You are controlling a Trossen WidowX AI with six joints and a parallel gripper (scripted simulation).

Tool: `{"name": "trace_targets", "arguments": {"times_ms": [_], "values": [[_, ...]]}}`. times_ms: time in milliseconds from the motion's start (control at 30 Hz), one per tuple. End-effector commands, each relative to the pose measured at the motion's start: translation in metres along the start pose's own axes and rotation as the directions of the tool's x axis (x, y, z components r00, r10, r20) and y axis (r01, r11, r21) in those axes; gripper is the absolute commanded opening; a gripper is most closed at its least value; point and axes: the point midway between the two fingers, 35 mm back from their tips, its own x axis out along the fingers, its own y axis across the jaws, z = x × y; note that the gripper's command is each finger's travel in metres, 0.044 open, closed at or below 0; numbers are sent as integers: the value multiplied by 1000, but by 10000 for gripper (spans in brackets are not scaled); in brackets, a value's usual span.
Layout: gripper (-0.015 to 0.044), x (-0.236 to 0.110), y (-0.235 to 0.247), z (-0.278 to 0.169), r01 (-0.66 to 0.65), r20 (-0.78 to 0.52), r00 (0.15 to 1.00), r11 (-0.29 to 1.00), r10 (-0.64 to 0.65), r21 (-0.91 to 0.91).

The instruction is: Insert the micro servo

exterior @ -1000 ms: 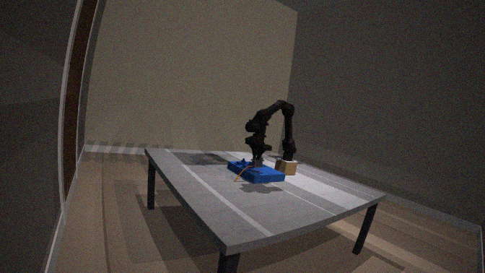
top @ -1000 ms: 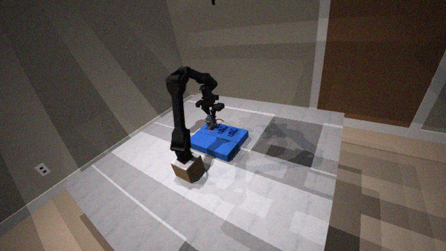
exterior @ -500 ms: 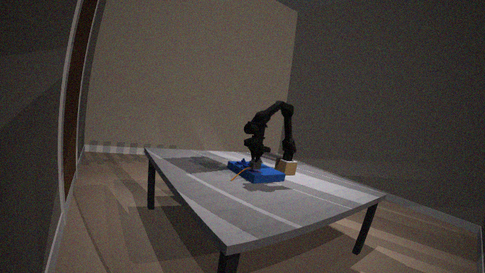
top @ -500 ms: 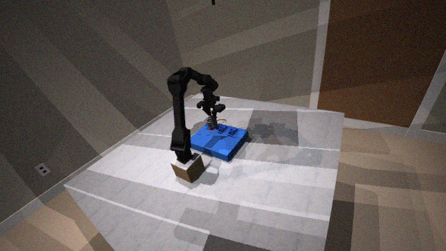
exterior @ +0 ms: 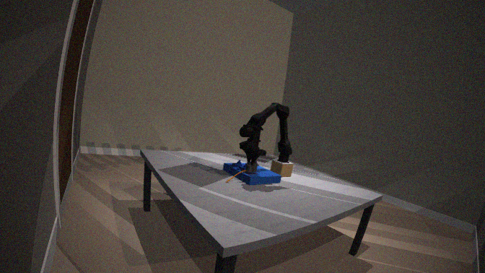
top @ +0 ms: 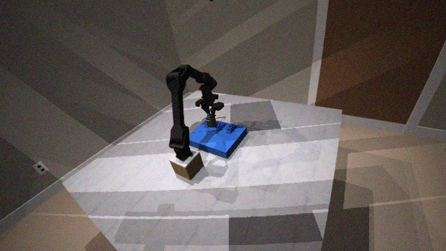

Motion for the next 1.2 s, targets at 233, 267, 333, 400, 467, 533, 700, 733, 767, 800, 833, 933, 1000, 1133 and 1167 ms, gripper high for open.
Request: {"name": "trace_targets", "arguments": {"times_ms": [233,267,333,400,467,533,700,733,767,800,833,933,1000,1133,1167], "values": [[0,8,0,0,1,0,1000,1000,-1,-5],[0,8,0,0,1,0,1000,1000,-1,-5],[0,10,0,0,1,0,1000,1000,-1,-5],[0,11,0,0,1,0,1000,1000,-1,-5],[0,12,0,0,1,0,1000,1000,-1,-5],[0,14,0,0,1,0,1000,1000,-1,-5],[0,17,0,0,1,0,1000,1000,-1,-5],[0,18,0,0,1,0,1000,1000,-1,-5],[0,18,0,0,1,0,1000,1000,-1,-5],[0,19,0,0,1,0,1000,1000,-1,-5],[0,20,0,0,1,0,1000,1000,-1,-5],[0,22,0,0,1,0,1000,1000,-1,-5],[0,23,0,0,1,0,1000,1000,-1,-5],[0,26,0,0,1,0,1000,1000,-1,-5],[0,26,0,0,1,0,1000,1000,-1,-5]]}}
